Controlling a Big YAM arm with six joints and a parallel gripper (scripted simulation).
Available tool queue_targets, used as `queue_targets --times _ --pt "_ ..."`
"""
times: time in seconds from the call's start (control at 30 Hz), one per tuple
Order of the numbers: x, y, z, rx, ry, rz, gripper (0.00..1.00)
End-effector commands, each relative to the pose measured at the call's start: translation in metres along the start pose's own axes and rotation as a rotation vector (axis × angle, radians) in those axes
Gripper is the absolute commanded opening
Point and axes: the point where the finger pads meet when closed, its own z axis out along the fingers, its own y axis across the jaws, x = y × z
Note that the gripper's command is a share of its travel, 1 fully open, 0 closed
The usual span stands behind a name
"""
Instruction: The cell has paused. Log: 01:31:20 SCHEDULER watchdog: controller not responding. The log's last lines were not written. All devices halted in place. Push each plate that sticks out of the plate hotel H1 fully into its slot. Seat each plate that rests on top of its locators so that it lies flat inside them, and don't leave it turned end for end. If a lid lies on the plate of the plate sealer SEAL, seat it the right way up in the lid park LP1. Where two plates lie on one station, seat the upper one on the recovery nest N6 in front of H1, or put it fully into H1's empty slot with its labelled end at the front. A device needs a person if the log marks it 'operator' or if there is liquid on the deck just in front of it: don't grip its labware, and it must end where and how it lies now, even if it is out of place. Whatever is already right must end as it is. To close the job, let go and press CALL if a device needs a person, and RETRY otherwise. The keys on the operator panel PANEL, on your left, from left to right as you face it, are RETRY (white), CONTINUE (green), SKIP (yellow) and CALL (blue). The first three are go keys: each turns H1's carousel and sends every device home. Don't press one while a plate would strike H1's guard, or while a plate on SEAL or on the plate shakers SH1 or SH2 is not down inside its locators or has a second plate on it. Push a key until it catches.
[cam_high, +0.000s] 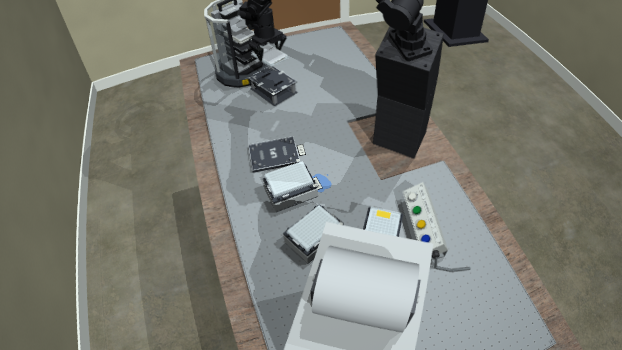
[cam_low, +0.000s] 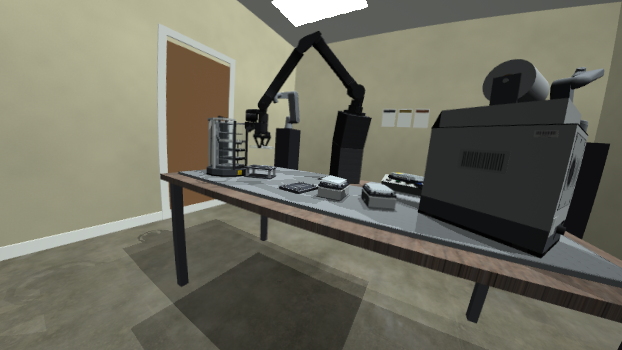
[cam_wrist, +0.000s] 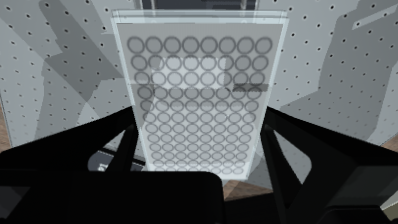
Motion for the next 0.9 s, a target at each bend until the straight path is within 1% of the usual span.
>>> queue_targets --times 0.0,0.23,0.27,0.33,0.87 --pt "-0.017 0.014 0.007 -0.009 -0.027 -0.013 0.84" --pt "-0.016 0.014 0.012 -0.01 -0.028 -0.013 0.84" --pt "-0.015 0.013 0.014 -0.008 -0.02 -0.011 0.84" --pt "-0.017 0.014 0.016 -0.01 -0.029 -0.013 0.84" --pt "-0.015 0.014 0.03 -0.009 -0.025 -0.012 0.84"
